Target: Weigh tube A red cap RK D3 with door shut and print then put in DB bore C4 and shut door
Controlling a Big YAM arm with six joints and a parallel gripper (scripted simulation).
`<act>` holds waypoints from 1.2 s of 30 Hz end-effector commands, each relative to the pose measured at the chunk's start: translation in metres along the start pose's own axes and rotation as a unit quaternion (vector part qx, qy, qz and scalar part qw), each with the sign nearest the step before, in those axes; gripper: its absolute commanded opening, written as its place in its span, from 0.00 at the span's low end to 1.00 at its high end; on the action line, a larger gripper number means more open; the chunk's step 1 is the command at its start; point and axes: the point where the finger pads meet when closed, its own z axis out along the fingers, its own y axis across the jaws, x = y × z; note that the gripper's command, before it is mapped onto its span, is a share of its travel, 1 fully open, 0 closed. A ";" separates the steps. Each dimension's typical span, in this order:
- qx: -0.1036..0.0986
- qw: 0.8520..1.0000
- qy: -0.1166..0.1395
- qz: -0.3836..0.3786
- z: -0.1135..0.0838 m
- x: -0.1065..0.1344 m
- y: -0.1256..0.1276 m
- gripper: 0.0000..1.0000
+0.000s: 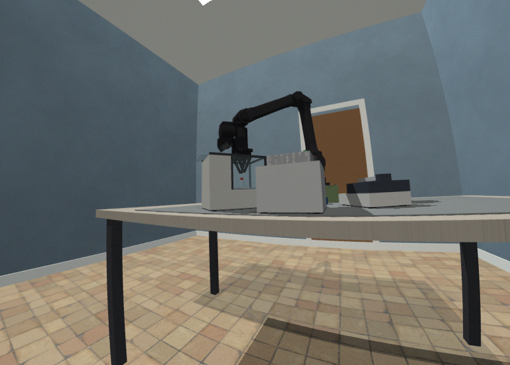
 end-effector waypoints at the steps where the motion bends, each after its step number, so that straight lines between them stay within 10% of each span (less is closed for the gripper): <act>1: 0.002 1.000 -0.006 0.007 0.006 -0.008 -0.004 0.36; 36: 0.002 1.000 -0.007 0.007 0.025 -0.009 -0.005 0.36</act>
